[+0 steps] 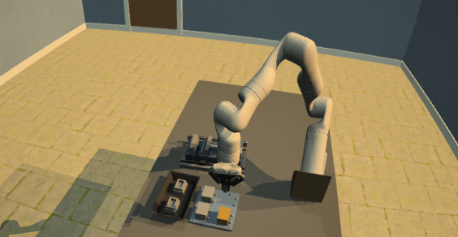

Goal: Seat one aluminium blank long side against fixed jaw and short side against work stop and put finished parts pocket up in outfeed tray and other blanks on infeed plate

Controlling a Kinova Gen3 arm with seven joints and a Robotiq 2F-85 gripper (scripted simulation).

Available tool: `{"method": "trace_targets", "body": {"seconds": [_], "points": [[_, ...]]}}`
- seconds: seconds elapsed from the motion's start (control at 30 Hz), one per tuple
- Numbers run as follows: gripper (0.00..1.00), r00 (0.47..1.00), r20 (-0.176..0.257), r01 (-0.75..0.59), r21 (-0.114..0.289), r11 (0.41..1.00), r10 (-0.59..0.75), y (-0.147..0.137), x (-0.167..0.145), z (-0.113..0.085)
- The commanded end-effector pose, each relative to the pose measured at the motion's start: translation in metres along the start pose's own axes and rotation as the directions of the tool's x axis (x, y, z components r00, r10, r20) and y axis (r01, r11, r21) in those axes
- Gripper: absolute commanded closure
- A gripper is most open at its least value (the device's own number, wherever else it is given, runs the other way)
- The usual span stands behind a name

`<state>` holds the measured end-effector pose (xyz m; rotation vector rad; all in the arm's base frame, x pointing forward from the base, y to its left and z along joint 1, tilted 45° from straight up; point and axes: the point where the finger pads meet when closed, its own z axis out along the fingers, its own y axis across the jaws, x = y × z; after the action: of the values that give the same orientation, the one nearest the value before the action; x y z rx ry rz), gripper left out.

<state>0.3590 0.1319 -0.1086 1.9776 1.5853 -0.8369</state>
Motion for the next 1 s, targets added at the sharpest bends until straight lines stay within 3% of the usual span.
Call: {"method": "trace_targets", "body": {"seconds": [0.0, 0.1, 0.3, 0.43, 0.47, 0.97], "points": [[1.00, 1.000, -0.002, 0.000, -0.001, 1.000, 0.000, 0.001, 0.000, -0.001], [1.00, 1.000, -0.002, 0.000, -0.001, 1.000, 0.000, 0.004, 0.001, -0.001], [1.00, 1.000, -0.003, 0.001, -0.001, 1.000, -0.001, 0.075, -0.002, -0.001], [1.00, 1.000, -0.002, 0.000, -0.001, 1.000, 0.000, 0.086, -0.004, -0.001], [0.33, 1.000, -0.002, 0.000, -0.001, 1.000, 0.000, 0.086, -0.004, -0.001], [0.33, 1.000, -0.002, 0.000, -0.001, 1.000, 0.000, 0.086, -0.004, -0.001]]}}
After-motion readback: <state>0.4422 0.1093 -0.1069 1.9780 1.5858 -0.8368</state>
